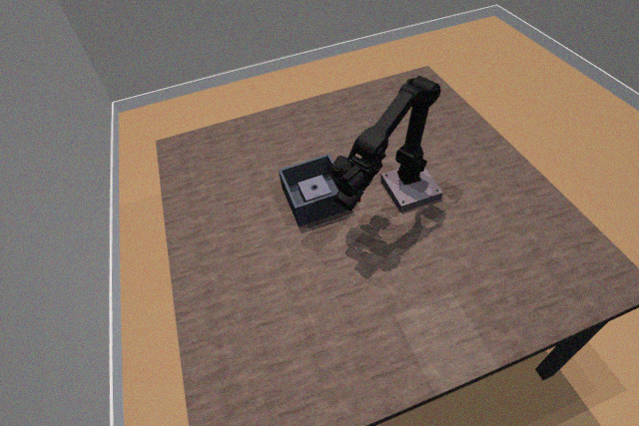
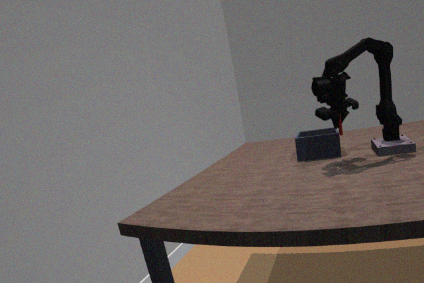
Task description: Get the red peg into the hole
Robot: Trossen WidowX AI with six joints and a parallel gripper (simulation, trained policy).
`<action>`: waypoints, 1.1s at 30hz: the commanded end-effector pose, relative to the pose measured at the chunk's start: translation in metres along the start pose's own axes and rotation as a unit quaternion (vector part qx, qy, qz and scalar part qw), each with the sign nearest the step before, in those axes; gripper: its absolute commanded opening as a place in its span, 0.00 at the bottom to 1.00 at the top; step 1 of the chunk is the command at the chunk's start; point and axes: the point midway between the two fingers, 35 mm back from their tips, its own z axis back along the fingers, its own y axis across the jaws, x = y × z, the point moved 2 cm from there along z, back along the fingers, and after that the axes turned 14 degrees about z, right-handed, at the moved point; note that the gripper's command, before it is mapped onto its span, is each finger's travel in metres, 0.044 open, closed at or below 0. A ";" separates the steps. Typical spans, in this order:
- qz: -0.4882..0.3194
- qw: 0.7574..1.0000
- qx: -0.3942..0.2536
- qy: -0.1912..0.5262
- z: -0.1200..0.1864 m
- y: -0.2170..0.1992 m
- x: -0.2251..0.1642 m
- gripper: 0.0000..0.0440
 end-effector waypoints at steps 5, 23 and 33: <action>-0.035 0.999 -0.003 -0.014 -0.001 -0.005 0.033 0.00; -0.079 0.997 -0.015 -0.018 -0.034 -0.029 0.109 0.00; -0.063 0.998 -0.008 -0.002 -0.063 -0.040 0.140 0.00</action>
